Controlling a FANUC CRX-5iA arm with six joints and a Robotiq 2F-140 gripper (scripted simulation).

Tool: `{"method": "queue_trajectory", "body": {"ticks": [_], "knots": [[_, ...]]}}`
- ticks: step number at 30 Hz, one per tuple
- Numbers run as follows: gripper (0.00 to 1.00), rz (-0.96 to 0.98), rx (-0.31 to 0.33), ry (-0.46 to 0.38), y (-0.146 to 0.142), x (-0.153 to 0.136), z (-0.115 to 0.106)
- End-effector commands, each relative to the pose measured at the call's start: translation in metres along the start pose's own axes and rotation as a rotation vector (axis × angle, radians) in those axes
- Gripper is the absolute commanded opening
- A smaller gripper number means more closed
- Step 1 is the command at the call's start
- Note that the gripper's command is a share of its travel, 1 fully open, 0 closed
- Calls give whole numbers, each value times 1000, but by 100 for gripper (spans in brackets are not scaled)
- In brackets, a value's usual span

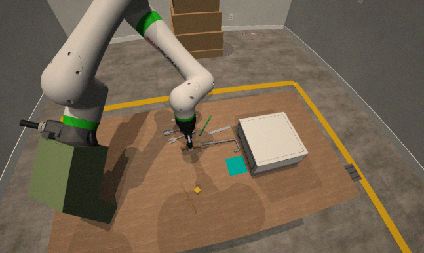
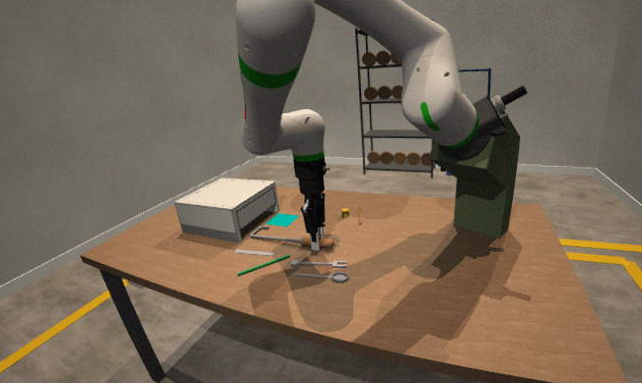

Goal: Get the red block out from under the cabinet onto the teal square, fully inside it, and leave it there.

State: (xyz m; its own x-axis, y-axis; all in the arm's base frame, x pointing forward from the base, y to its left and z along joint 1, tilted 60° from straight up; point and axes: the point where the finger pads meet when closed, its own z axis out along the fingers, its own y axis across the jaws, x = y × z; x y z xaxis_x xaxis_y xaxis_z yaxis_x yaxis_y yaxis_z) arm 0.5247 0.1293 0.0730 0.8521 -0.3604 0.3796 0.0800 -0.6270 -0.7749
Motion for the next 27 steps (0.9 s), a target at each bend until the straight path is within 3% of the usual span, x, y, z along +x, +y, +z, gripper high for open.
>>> {"method": "queue_trajectory", "body": {"ticks": [1,27], "knots": [[0,0,0,0,0,6,0],[0,0,0,0,0,57,0]]}}
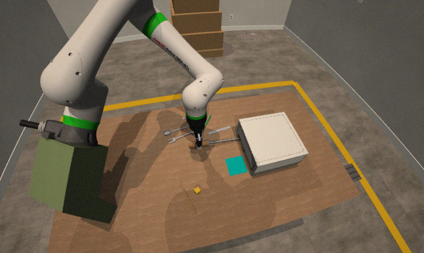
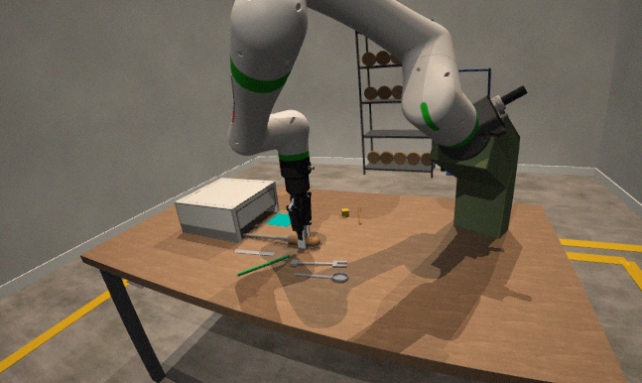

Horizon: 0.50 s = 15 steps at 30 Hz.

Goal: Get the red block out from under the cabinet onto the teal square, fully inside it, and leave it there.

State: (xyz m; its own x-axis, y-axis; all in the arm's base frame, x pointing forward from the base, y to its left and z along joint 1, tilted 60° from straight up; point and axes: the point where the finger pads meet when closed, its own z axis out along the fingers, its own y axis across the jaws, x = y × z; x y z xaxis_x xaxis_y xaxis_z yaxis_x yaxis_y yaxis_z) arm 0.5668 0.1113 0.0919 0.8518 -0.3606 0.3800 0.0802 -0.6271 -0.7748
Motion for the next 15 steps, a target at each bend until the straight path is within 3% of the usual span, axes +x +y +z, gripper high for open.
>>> {"method": "queue_trajectory", "body": {"ticks": [1,15], "knots": [[0,0,0,0,0,8,0],[0,0,0,0,0,50,0]]}}
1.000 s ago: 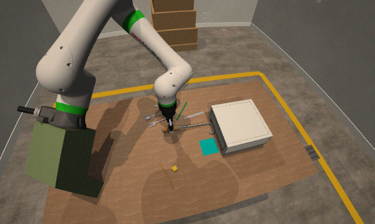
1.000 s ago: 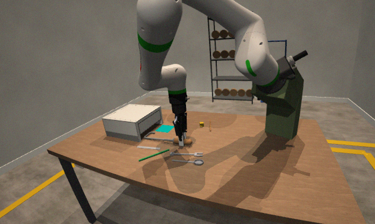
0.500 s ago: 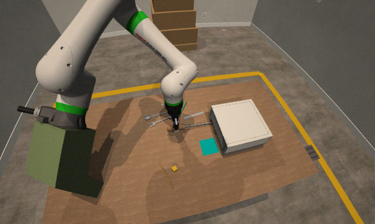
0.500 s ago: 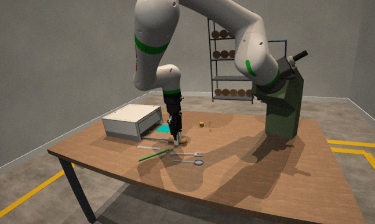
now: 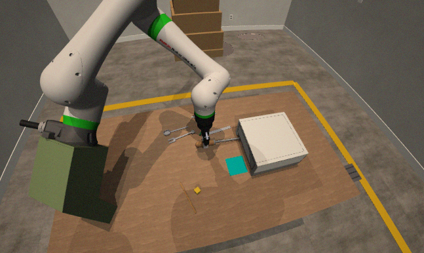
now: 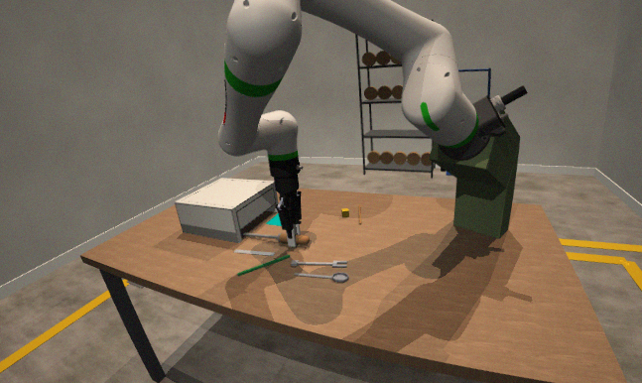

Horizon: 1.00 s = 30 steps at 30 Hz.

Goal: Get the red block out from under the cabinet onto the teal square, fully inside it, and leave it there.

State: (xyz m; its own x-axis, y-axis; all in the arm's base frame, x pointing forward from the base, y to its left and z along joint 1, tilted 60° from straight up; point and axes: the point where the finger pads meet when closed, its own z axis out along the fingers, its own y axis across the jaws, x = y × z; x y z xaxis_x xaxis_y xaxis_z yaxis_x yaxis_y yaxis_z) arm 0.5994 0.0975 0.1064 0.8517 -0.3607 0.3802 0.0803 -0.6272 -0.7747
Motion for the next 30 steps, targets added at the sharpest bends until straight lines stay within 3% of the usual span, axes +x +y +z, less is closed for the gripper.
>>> {"method": "queue_trajectory", "body": {"ticks": [1,30], "knots": [[0,0,0,0,0,15,0],[0,0,0,0,0,87,0]]}}
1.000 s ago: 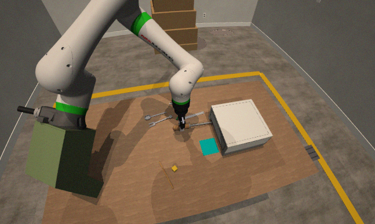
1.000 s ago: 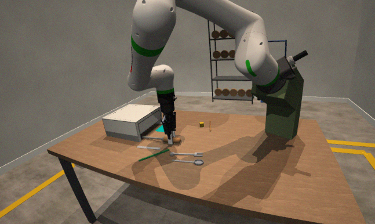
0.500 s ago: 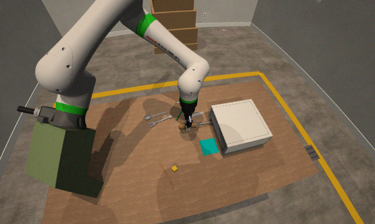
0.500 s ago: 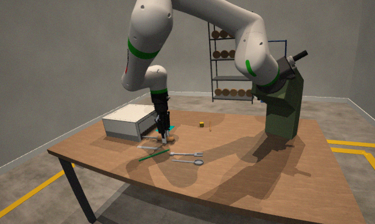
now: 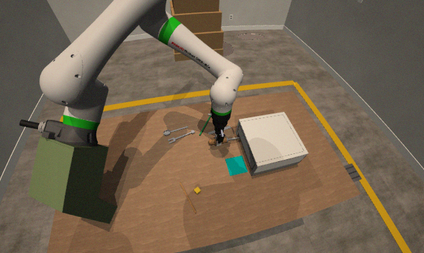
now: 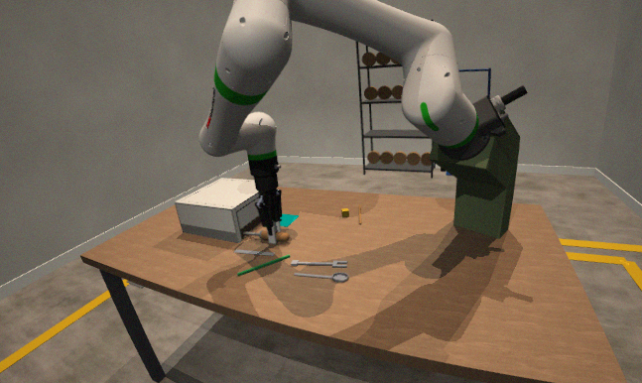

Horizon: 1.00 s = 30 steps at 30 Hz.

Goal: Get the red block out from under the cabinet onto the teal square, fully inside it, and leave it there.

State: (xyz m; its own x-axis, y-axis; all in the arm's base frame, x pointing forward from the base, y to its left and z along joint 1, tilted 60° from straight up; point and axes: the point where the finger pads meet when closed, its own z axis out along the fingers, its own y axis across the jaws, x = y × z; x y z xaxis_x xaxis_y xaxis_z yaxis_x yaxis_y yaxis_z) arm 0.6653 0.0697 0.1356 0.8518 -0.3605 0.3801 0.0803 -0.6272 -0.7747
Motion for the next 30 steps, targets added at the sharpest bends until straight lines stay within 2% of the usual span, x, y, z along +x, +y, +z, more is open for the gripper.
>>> {"method": "queue_trajectory", "body": {"ticks": [1,30], "knots": [[0,0,0,0,0,12,0],[0,0,0,0,0,50,0]]}}
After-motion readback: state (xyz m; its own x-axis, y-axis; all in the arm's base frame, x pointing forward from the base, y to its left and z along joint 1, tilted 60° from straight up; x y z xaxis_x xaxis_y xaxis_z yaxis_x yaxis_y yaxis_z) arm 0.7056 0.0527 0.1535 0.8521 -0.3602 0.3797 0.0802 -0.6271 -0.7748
